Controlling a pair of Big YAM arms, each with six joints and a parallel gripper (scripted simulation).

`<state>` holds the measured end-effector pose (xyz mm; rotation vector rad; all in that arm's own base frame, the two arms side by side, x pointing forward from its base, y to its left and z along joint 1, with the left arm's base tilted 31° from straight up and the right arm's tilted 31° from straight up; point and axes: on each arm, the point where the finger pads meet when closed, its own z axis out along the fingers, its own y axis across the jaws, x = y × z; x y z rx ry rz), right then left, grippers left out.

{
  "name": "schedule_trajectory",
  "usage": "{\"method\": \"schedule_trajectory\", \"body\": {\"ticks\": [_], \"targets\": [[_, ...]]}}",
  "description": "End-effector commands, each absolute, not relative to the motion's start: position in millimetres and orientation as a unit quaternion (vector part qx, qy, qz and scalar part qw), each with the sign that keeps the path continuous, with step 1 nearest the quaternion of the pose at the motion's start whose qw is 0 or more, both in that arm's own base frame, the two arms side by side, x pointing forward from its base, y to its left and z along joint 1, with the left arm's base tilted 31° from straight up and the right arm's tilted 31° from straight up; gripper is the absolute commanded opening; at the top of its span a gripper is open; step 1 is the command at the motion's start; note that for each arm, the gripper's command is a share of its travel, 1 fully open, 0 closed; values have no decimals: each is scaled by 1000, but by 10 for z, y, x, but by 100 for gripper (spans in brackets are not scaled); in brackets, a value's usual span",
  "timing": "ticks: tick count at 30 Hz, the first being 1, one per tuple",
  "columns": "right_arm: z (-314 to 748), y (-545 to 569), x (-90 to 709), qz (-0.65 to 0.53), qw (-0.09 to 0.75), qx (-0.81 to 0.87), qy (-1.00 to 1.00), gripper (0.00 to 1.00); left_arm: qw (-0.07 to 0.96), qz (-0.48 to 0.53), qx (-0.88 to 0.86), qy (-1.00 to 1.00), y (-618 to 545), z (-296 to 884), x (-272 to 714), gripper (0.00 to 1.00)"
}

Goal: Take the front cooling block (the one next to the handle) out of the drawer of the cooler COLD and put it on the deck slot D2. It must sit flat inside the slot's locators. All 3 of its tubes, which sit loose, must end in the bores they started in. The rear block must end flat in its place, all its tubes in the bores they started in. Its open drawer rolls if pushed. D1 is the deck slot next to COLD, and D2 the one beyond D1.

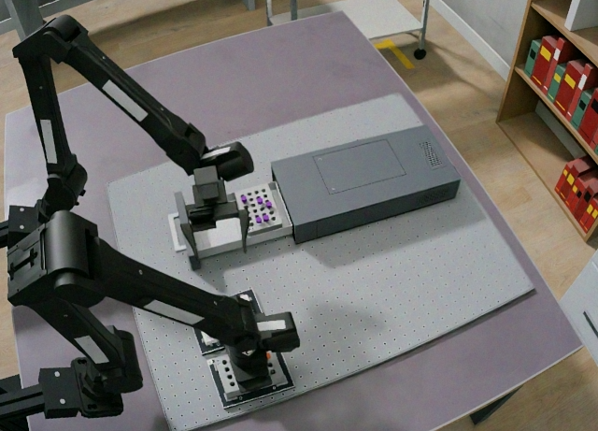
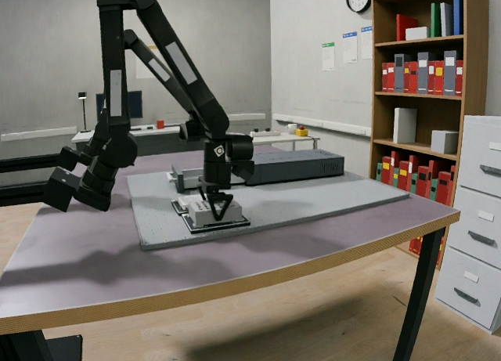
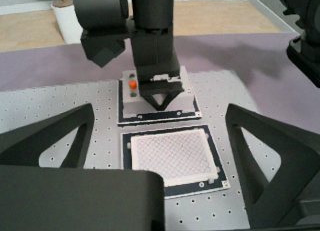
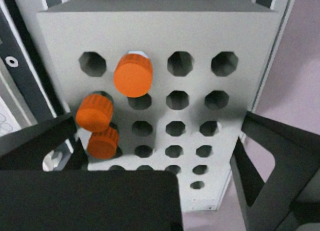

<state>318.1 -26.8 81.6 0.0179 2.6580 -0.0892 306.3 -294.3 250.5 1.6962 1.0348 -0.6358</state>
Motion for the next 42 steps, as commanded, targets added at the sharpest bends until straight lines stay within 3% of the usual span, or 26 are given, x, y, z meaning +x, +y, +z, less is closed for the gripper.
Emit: {"method": "schedule_trajectory", "body": {"ticks": [1,3,4,5,42], "targets": [[1093,-265,3400,-33,277,1,960,84,515,-259,706,413,-3025,2638,3123,100],[1093,-265,3400,-33,277,1,960,84,515,-259,706,413,-3025,2638,3123,100],[1093,-265,3400,-33,277,1,960,95,515,-259,706,413,-3025,2638,3123,100],[1093,-265,3400,-33,277,1,960,100,515,-259,706,413,-3025,2638,3123,100],[1739,-204,3046,-40,312,-33,949,100,515,-259,706,413,-3025,2638,3123,100]]}}
